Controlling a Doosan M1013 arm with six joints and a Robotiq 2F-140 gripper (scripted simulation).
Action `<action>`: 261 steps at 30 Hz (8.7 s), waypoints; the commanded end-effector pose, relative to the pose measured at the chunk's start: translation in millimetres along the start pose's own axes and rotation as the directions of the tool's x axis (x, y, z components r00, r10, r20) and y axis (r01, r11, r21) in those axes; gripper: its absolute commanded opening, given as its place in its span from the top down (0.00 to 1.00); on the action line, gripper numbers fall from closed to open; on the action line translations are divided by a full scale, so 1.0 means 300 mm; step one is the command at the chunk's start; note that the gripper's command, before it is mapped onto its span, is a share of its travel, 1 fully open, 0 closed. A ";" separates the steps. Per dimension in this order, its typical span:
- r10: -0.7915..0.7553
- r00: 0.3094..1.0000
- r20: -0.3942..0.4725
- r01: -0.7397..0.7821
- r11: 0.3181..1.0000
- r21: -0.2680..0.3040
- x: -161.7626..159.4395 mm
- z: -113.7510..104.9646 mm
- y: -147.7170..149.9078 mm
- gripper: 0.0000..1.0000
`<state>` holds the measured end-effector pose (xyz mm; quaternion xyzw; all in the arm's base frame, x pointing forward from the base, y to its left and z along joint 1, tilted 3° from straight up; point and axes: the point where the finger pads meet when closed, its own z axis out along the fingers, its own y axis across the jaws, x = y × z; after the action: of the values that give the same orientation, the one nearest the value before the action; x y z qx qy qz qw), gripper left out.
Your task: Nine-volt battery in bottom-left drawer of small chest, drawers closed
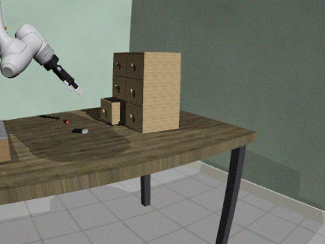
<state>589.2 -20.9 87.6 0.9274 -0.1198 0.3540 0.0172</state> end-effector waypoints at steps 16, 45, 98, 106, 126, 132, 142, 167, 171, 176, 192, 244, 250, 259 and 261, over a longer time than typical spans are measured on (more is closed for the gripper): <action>0.001 0.997 0.078 0.001 1.000 -0.023 0.008 -0.006 -0.004 0.00; 0.009 0.954 0.300 -0.006 1.000 -0.008 0.038 -0.038 -0.006 0.00; 0.014 0.721 0.693 0.001 1.000 -0.021 0.032 -0.204 -0.057 0.00; 0.014 0.721 0.693 0.001 1.000 -0.021 -0.029 -0.416 -0.119 0.00; 0.012 0.777 0.630 0.001 1.000 -0.021 -0.028 -0.383 -0.118 0.00; 0.011 0.829 0.558 0.001 1.000 -0.021 -0.027 -0.348 -0.117 0.00; 0.008 0.912 0.411 0.001 1.000 -0.021 -0.025 -0.283 -0.116 0.00; 0.000 0.999 0.053 0.001 1.000 -0.026 -0.019 -0.138 -0.108 0.00; 0.000 0.999 0.041 0.001 1.000 -0.024 -0.019 -0.134 -0.110 0.00; -0.001 1.000 0.012 0.001 1.000 -0.026 -0.020 -0.122 -0.108 0.00; -0.003 0.997 -0.074 0.001 1.000 -0.024 -0.020 -0.088 -0.109 0.00; -0.010 0.898 -0.440 0.001 1.000 -0.021 -0.014 0.060 -0.109 0.00; -0.010 0.898 -0.440 0.001 1.000 -0.021 -0.014 0.060 -0.109 1.00; -0.010 0.898 -0.440 0.001 1.000 -0.021 -0.014 0.060 -0.109 1.00; -0.010 0.898 -0.440 0.001 1.000 -0.021 -0.014 0.060 -0.109 1.00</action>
<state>605.5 9.7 72.9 0.8236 -0.1137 0.5530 0.0543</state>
